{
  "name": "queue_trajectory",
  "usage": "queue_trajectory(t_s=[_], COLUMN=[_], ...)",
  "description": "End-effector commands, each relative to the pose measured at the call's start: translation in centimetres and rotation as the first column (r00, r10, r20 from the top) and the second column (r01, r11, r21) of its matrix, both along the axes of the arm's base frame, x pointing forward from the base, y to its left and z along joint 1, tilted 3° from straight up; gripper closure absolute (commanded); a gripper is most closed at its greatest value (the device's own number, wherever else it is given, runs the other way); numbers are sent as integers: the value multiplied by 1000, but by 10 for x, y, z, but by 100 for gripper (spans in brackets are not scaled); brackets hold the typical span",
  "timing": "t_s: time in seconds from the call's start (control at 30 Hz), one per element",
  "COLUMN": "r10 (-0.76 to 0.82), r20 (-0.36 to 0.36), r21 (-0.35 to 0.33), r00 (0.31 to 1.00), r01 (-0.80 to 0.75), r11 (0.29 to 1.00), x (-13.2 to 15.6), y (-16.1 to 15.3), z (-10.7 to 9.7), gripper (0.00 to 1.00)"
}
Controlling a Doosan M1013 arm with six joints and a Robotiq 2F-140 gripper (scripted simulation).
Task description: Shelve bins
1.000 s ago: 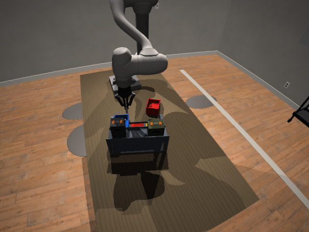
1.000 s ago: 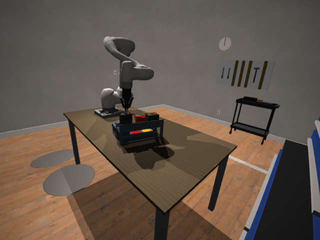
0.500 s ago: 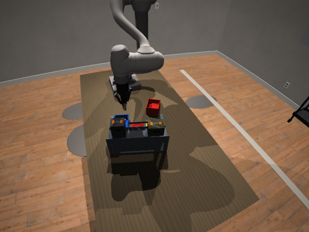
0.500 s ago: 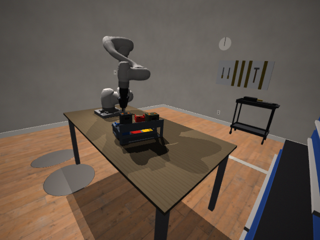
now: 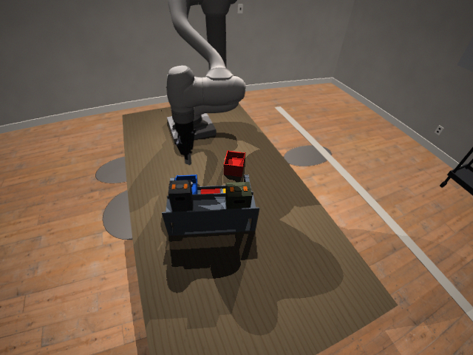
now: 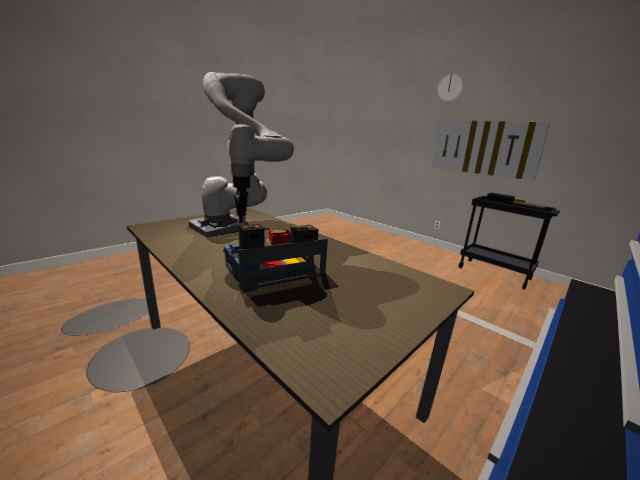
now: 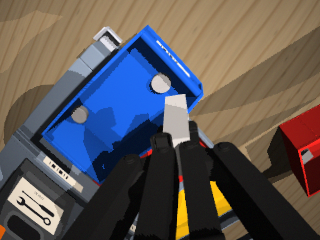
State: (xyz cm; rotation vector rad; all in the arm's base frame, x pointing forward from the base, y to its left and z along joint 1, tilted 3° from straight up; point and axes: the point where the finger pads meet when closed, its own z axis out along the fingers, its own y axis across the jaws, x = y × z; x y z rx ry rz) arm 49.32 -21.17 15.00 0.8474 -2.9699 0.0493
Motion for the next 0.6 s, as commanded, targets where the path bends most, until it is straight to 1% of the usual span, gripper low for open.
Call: queue_trajectory(t_s=[0.0, 0.2, 0.4, 0.57], r10=[166, 340, 507, 536], r20=[12, 15, 15, 15], r21=[11, 7, 1, 0], r00=[986, 940, 862, 844], r01=[-166, -341, -508, -536], r11=[986, 940, 862, 844], x=[-14, -29, -45, -48], y=[1, 3, 6, 6], z=[-3, -6, -10, -11], gripper=[90, 90, 90, 90])
